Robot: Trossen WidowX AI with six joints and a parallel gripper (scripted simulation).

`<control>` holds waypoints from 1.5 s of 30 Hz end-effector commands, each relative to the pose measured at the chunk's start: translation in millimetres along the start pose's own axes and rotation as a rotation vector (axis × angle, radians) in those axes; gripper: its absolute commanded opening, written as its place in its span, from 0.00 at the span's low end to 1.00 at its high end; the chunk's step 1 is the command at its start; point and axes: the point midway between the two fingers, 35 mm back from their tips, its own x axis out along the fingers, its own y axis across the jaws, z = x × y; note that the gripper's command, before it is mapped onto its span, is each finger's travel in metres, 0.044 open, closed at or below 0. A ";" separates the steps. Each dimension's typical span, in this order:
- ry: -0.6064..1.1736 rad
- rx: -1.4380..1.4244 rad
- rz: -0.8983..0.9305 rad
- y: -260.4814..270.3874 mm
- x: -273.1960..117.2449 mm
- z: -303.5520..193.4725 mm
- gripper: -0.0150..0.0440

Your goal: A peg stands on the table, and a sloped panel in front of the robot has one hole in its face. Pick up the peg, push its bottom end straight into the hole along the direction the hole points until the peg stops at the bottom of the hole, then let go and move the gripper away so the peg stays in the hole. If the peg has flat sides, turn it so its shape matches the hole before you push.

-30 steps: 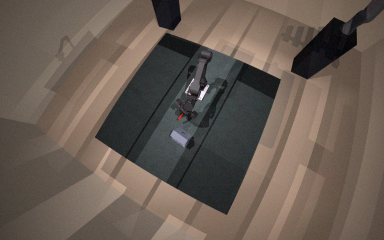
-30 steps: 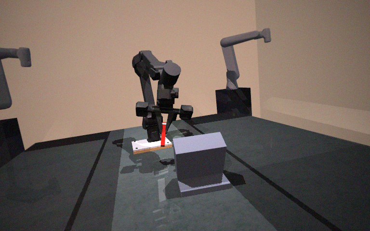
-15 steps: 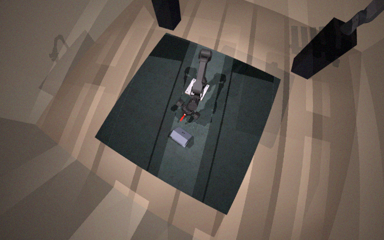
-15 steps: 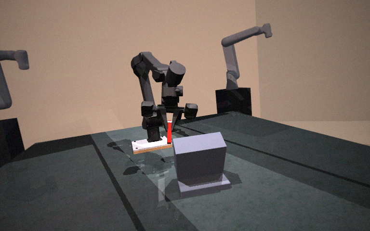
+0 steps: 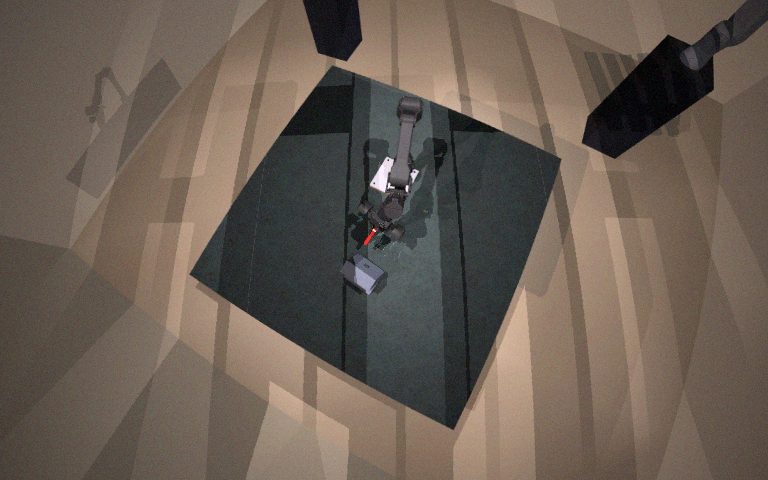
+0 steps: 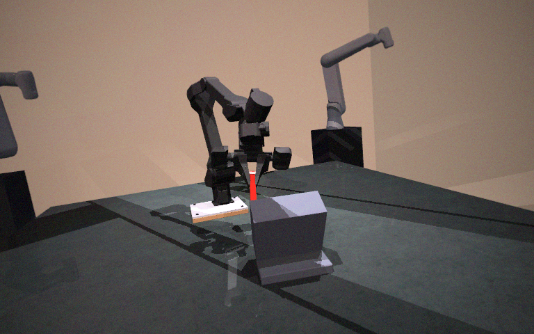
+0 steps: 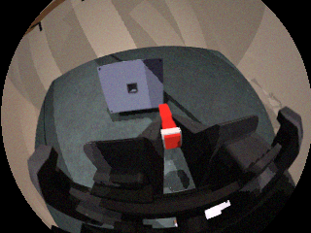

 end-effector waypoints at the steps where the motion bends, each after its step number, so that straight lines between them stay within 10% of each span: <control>1: -0.026 0.013 0.006 3.9 -3.1 -0.5 0.25; 45: -0.175 0.083 0.081 36.5 1.6 6.9 0.25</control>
